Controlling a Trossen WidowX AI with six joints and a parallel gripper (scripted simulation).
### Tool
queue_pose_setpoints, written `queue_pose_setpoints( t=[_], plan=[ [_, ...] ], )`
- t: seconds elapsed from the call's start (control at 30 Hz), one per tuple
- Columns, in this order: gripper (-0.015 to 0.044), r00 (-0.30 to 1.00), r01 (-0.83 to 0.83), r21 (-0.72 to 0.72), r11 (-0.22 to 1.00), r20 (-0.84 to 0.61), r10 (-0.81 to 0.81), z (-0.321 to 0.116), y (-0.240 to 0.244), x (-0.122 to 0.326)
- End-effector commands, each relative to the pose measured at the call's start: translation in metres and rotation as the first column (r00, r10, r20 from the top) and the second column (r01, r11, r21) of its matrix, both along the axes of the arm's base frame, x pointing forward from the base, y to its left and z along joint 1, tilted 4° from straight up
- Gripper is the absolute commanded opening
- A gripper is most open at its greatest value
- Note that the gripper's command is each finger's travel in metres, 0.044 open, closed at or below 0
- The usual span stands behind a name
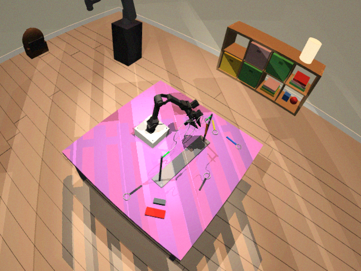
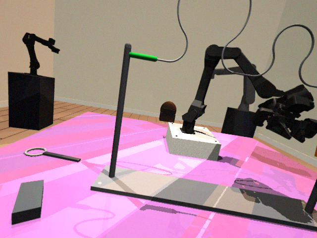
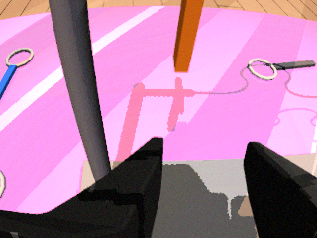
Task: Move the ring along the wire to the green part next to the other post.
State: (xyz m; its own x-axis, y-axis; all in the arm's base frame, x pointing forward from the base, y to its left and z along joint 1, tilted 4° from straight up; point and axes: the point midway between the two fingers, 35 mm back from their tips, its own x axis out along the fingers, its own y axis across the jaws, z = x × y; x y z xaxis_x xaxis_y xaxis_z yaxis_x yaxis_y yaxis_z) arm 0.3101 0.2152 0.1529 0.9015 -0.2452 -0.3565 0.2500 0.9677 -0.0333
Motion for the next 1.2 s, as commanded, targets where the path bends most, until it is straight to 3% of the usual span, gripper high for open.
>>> queue_pose_setpoints(
  t=[0.0,0.83,1.17],
  plan=[
    [0.0160,1.000,0.001,0.002,1.000,0.003,-0.001,0.006,0.004,-0.013],
    [0.0160,1.000,0.000,0.000,1.000,0.006,0.000,0.012,0.006,-0.027],
    [0.0423,1.000,-0.005,-0.001,1.000,0.007,0.005,0.029,0.017,-0.068]
  ],
)
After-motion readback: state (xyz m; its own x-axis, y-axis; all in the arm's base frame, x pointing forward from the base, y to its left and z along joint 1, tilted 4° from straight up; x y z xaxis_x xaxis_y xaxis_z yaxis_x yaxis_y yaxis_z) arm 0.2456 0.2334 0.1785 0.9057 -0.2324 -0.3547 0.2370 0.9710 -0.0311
